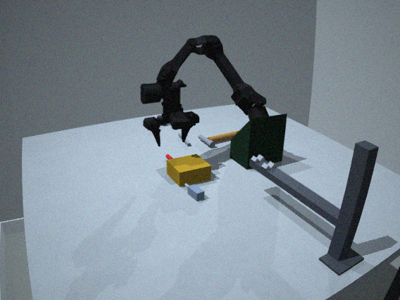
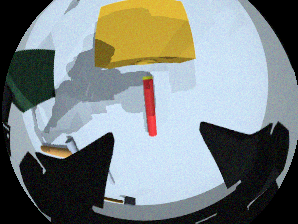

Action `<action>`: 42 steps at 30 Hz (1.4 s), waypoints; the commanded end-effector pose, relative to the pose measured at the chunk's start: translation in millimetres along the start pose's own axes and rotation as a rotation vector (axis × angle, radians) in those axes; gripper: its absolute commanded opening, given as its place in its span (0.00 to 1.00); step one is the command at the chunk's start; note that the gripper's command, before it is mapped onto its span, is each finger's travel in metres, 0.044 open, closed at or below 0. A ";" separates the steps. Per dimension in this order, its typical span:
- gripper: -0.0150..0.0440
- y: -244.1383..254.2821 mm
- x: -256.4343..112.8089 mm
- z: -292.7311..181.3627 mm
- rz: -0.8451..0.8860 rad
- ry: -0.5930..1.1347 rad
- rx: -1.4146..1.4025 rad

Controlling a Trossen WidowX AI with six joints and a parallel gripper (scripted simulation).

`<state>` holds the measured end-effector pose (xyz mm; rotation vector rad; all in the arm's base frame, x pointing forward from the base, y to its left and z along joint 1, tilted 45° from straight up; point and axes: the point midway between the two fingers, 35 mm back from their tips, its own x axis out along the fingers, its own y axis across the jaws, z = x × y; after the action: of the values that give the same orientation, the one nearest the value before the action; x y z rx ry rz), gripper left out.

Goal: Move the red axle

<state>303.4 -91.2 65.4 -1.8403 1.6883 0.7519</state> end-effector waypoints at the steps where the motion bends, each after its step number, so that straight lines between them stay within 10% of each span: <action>1: 1.00 2.8 1.7 5.4 0.011 0.004 0.006; 42: 1.00 3.8 65.6 4.6 0.012 0.007 0.005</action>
<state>305.9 -130.0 21.1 -1.8364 1.6996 0.7341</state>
